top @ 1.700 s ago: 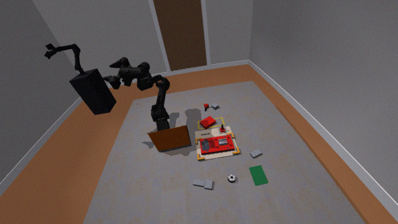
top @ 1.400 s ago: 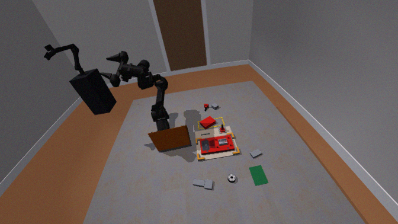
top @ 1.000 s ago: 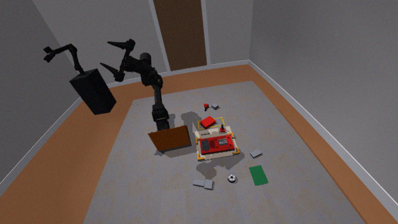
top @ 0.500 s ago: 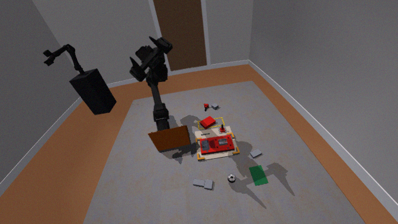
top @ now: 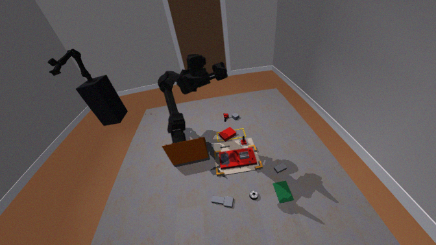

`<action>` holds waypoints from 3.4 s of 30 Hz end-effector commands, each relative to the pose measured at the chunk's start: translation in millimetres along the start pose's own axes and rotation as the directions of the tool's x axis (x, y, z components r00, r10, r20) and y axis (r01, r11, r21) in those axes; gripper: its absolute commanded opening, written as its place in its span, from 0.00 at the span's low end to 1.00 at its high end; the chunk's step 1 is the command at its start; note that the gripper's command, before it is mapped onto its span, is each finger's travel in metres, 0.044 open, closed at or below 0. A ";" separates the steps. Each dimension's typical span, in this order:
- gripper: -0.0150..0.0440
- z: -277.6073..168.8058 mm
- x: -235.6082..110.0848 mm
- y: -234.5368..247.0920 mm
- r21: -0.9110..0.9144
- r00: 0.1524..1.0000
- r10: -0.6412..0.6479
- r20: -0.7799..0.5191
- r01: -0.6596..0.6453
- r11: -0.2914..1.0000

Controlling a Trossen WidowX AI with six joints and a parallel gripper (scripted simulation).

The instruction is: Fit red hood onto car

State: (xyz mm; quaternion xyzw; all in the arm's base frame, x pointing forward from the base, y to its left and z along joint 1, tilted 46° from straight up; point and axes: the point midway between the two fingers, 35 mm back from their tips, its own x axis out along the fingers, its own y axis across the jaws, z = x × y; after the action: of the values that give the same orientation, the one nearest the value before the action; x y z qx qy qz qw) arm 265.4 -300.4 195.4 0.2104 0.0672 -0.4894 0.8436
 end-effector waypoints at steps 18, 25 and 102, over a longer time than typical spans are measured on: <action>1.00 -197.8 -88.3 145.6 -0.238 0.520 0.340 -0.783 -0.757 0.608; 1.00 -250.8 -158.5 168.5 -0.084 0.198 0.293 -0.935 -0.929 0.360; 1.00 -346.8 -321.3 159.9 0.390 -0.390 0.021 -0.921 -0.921 0.005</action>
State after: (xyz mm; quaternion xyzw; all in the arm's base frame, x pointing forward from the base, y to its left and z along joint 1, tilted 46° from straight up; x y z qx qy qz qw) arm 271.8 168.5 33.4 0.0846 0.5821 0.4542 0.6691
